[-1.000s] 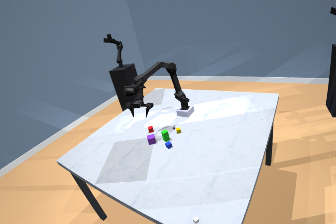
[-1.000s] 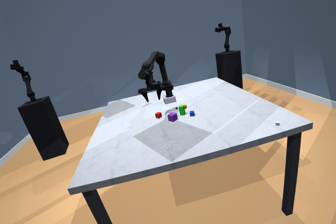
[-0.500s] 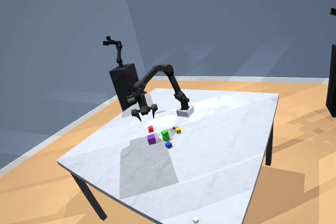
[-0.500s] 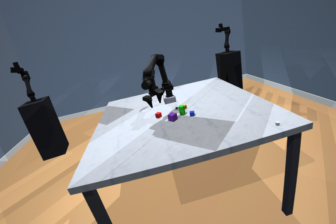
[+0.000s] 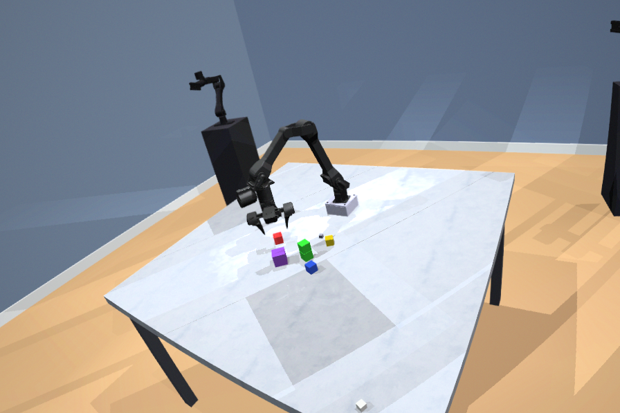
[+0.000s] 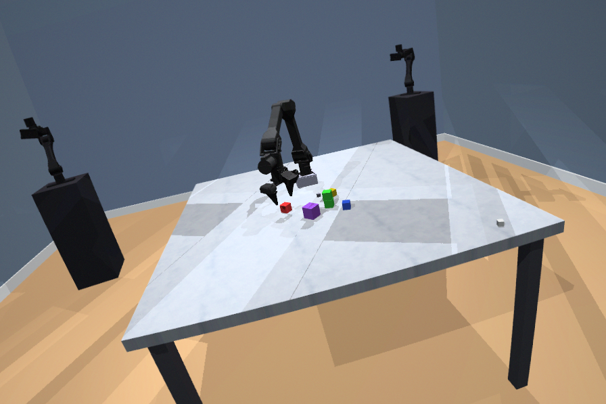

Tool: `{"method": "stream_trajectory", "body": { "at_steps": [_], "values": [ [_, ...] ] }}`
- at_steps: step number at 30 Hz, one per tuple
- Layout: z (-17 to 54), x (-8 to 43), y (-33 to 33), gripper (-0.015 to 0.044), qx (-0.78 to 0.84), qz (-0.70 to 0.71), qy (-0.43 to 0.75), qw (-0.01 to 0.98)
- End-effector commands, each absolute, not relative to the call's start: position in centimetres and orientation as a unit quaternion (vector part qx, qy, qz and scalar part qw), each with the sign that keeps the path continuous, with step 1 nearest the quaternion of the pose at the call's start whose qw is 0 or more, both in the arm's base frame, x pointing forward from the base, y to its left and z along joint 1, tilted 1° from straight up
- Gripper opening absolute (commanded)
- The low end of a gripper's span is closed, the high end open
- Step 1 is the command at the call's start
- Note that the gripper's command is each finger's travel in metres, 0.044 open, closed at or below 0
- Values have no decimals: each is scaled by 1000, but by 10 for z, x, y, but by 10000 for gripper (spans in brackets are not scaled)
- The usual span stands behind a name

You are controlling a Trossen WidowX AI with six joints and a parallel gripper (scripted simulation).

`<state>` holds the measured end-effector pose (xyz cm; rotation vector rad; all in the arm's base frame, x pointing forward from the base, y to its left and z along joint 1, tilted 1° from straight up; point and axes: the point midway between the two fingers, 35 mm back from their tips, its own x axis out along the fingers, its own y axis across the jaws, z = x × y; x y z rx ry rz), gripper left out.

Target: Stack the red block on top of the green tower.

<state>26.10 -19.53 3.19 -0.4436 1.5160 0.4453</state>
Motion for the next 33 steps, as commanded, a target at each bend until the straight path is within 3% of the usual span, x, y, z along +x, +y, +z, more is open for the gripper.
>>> {"method": "stream_trajectory", "body": {
  "at_steps": [1,33],
  "values": [
    [26,260,-195,440,-199,200,677,680],
    [-10,260,-195,440,-199,200,677,680]
  ]
}}
